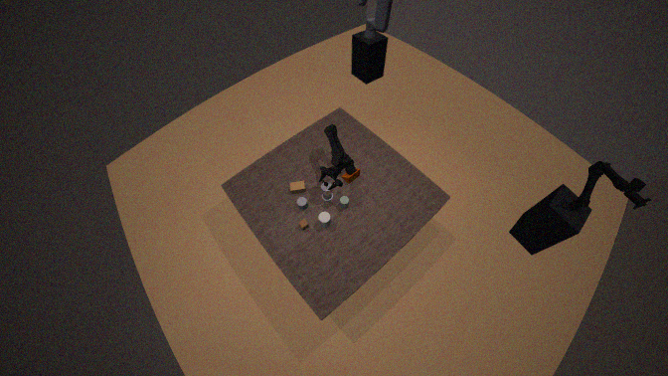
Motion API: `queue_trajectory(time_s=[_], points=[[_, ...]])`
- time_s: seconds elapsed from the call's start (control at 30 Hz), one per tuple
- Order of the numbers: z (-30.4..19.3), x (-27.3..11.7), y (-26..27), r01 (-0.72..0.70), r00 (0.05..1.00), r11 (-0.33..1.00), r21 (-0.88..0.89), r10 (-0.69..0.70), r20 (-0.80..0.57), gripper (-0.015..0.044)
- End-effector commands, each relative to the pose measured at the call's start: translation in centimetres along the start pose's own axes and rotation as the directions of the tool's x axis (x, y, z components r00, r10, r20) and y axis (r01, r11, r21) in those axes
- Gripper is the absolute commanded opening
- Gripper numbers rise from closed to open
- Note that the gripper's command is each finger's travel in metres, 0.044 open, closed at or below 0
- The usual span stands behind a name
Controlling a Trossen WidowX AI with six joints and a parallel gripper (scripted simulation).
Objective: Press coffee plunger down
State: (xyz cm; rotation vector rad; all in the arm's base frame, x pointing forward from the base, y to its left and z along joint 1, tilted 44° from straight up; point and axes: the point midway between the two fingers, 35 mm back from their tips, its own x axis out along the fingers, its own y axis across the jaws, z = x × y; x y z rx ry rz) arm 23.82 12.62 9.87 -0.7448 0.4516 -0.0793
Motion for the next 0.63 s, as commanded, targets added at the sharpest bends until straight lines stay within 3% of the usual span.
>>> queue_trajectory(time_s=[0.0, 0.33, 0.6], points=[[0.3, -0.2, 0.1, -0.001, 1.0, 1.0, 0.0, 0.001, -0.004, 0.044], [5.9, -5.1, 0.1, 0.002, 1.0, 1.0, -0.017, -0.002, -0.013, 0.044], [6.0, -5.2, 0.1, 0.003, 1.0, 1.0, -0.017, -0.003, -0.012, 0.044]])
